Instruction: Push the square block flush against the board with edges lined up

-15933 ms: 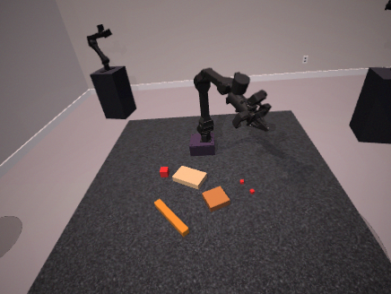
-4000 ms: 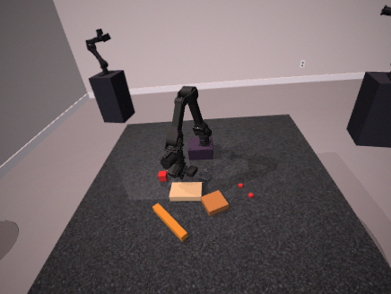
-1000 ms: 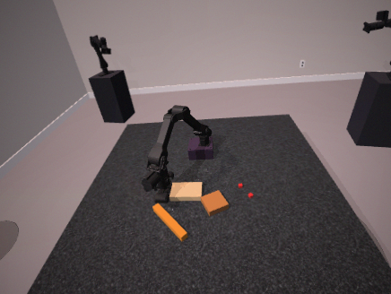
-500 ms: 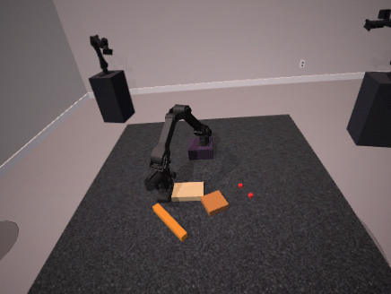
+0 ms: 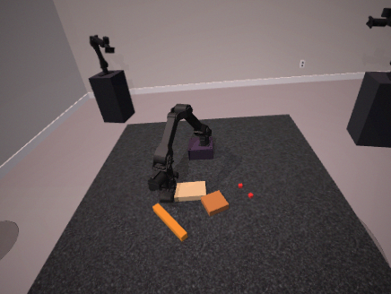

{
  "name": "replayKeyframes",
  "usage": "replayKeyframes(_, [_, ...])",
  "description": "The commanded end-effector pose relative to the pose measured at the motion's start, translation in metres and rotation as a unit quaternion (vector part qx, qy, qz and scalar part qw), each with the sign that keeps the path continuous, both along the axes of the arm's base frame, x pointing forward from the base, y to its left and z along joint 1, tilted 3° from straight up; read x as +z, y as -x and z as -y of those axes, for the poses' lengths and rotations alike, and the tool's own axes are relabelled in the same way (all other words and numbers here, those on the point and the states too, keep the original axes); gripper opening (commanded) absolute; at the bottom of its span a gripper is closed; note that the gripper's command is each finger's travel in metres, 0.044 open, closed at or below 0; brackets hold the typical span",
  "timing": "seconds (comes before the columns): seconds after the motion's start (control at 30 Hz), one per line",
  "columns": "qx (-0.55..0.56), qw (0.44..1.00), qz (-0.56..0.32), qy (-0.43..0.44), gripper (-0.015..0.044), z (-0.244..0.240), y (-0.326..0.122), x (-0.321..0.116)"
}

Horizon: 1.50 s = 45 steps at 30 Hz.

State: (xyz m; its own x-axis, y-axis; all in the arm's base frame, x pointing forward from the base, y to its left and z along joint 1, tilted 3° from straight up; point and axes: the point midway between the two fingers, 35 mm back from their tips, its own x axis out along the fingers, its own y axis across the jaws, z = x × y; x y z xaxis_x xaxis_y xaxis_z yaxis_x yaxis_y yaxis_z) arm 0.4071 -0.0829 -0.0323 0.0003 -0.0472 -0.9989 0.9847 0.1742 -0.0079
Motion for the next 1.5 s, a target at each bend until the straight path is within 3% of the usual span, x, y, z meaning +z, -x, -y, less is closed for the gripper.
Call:
replayKeyframes(0.0, [0.001,1.0,-0.007,-0.006,0.0,-0.01,0.005,-0.004])
replayKeyframes(1.47, [0.001,1.0,-0.008,-0.007,0.0,-0.053,0.014,-0.006])
